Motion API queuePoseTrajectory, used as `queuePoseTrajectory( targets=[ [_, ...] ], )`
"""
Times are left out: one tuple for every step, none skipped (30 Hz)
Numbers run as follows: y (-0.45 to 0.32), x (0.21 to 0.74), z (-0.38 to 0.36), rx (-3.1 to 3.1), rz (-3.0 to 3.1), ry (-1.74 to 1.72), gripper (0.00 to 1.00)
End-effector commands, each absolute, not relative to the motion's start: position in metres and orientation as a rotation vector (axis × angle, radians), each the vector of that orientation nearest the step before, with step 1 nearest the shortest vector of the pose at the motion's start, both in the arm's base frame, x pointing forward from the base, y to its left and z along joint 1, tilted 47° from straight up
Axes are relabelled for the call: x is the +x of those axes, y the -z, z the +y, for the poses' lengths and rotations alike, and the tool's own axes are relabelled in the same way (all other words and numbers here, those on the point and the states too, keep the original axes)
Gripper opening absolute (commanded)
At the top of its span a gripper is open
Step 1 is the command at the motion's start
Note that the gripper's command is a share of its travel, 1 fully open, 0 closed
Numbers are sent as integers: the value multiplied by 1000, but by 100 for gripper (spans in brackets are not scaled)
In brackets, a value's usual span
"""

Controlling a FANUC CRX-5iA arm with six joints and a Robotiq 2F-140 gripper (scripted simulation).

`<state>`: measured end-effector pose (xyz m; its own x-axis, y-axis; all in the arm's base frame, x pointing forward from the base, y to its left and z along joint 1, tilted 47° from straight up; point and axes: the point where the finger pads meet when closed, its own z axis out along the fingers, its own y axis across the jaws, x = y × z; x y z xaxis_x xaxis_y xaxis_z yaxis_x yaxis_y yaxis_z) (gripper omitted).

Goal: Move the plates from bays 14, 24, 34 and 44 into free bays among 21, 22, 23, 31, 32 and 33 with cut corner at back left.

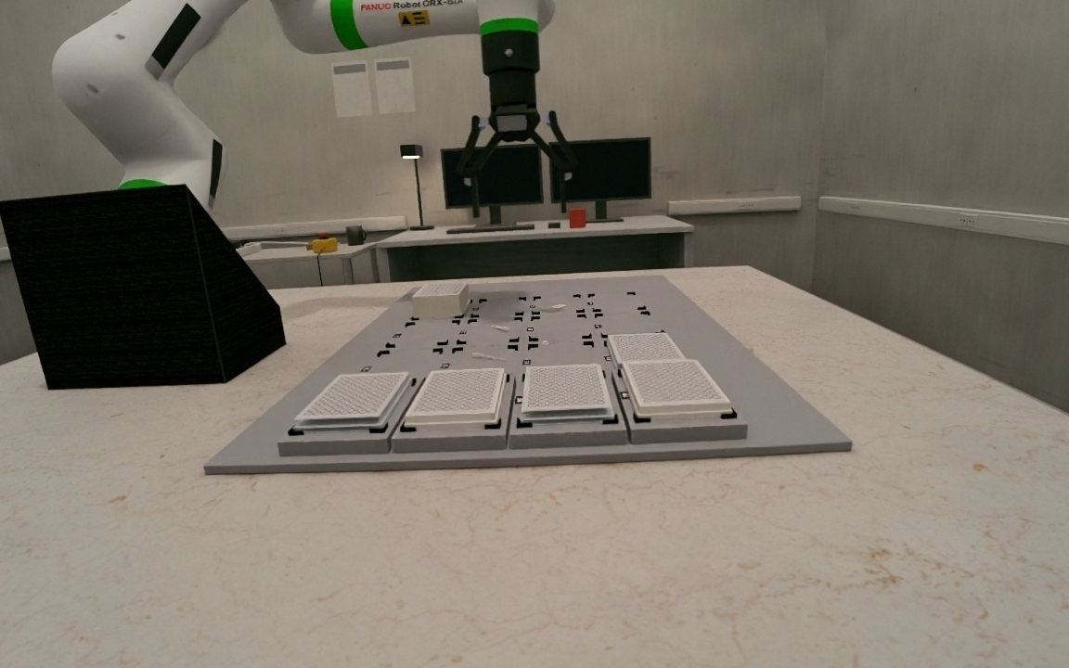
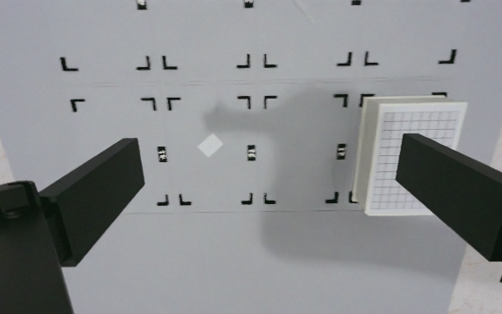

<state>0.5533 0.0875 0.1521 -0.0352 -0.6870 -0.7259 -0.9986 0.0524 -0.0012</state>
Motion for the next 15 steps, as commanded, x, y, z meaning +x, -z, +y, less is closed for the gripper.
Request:
queuePoseTrajectory(
  targets=[
    [-153, 571, 86, -1690, 1780, -724, 100],
    [-153, 575, 85, -1690, 1780, -724, 100],
    [-153, 575, 85, -1690, 1780, -724, 100],
    [-153, 575, 85, -1690, 1780, -724, 100],
    [-153, 579, 85, -1690, 1780, -724, 100],
    [-153, 583, 85, -1690, 1780, -724, 100],
    [-153, 587, 85, -1690, 1780, -724, 100],
    [-153, 591, 85, -1690, 1780, -724, 100],
    [-153, 595, 84, -1690, 1780, -724, 100],
    [-153, 598, 84, -1690, 1780, -724, 100],
    [-153, 598, 84, -1690, 1780, -724, 100],
    [-153, 598, 84, -1690, 1780, -724, 100],
    [-153, 598, 84, -1690, 1780, -724, 100],
    [-153, 598, 84, -1690, 1780, -724, 100],
    [-153, 597, 84, -1690, 1780, -724, 100]
  ],
)
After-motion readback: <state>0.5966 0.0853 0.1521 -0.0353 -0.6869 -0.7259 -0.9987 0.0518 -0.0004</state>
